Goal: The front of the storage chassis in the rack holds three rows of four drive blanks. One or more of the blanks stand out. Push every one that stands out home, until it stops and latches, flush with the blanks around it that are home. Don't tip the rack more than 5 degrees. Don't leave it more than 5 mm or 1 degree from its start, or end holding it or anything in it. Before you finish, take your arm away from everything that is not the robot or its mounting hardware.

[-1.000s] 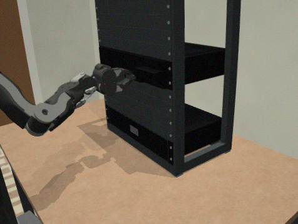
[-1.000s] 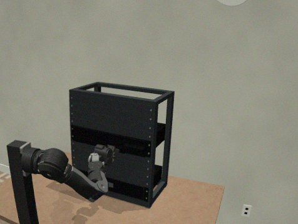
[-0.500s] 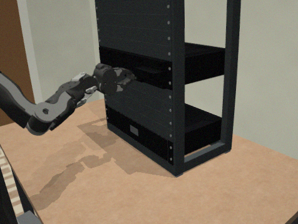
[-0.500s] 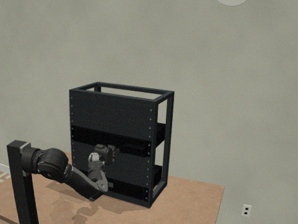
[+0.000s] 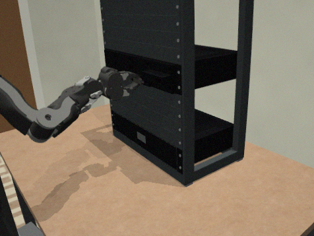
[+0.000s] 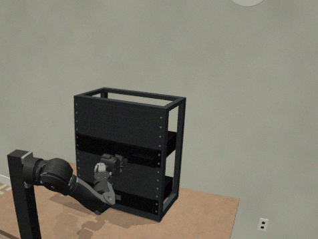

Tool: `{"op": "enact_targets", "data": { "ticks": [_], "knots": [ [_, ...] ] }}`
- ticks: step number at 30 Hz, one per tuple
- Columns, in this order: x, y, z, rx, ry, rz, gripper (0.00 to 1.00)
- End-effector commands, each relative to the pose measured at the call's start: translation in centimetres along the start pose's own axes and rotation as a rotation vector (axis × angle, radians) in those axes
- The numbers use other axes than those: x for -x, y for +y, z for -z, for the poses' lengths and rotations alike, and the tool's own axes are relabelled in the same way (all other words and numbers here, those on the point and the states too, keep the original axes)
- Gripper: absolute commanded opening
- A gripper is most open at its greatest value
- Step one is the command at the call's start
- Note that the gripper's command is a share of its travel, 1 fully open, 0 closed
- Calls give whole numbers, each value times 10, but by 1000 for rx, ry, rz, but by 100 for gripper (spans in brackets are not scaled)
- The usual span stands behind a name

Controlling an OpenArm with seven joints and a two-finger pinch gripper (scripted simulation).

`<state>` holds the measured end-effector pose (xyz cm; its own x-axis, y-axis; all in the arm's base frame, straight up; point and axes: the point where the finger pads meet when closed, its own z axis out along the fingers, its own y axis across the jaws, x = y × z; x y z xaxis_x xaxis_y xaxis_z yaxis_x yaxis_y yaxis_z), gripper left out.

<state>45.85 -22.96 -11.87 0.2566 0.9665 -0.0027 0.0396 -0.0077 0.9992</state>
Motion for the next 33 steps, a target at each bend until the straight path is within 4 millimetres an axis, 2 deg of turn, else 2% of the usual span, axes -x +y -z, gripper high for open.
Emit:
{"op": "enact_targets", "data": {
  "ticks": [1,33],
  "knots": [
    [-9,10,-1,30,34,-3,0],
    [-11,12,-4,29,34,-3,0]
  ]
}}
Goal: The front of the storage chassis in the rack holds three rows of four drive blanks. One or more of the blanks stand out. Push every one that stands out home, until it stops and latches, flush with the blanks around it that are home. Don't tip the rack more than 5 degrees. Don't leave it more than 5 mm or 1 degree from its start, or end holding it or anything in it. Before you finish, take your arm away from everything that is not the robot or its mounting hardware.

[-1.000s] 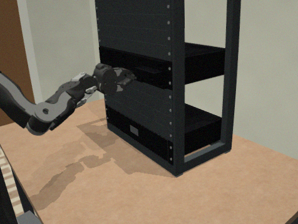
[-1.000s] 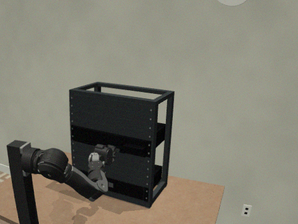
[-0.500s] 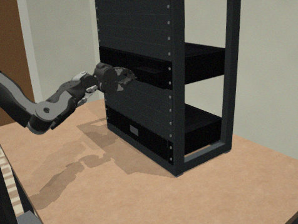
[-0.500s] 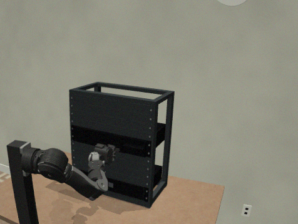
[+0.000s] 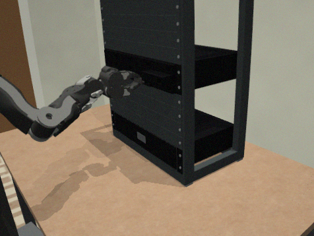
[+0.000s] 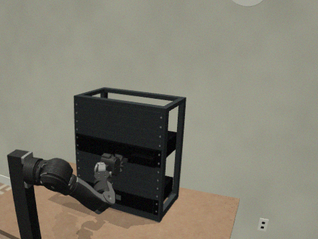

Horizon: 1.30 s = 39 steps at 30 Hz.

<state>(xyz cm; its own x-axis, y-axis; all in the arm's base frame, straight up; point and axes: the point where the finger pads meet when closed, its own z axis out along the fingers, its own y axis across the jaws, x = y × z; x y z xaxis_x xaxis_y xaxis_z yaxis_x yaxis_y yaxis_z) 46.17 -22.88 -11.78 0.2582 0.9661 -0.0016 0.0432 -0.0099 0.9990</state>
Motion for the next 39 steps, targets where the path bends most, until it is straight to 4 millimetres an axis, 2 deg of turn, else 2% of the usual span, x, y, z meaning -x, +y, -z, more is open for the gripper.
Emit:
{"op": "enact_targets", "data": {
  "ticks": [1,39],
  "knots": [
    [-9,11,-1,33,36,-1,0],
    [-9,11,-6,29,35,-1,0]
  ]
}}
